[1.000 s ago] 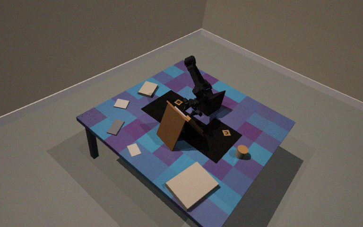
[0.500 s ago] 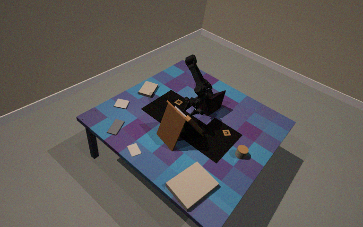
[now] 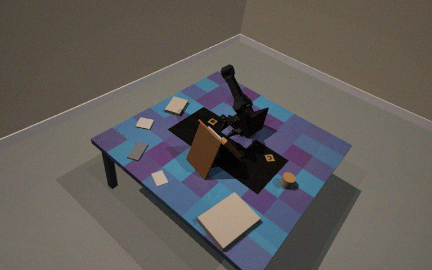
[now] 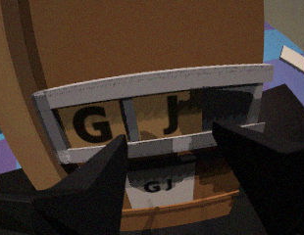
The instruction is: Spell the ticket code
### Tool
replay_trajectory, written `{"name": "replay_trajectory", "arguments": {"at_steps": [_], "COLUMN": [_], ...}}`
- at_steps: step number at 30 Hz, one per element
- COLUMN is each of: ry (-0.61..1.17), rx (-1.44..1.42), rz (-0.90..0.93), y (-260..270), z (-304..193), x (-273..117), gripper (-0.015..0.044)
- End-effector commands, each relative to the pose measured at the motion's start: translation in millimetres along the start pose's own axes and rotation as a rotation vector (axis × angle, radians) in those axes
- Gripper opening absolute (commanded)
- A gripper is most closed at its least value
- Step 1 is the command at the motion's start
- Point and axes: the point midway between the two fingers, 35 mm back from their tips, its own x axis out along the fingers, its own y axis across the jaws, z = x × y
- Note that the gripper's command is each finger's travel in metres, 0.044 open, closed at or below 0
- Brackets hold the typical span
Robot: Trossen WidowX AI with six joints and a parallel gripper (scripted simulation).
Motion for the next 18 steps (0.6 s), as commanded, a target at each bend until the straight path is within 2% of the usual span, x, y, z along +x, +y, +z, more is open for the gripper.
{"name": "replay_trajectory", "arguments": {"at_steps": [1, 18], "ry": [-0.003, -0.003], "rx": [0.009, 0.009], "rz": [-0.003, -0.002], "y": [-0.4, 0.4], "z": [0.6, -0.3], "x": [-3.3, -11.1], "gripper": [0.0295, 0.0295]}}
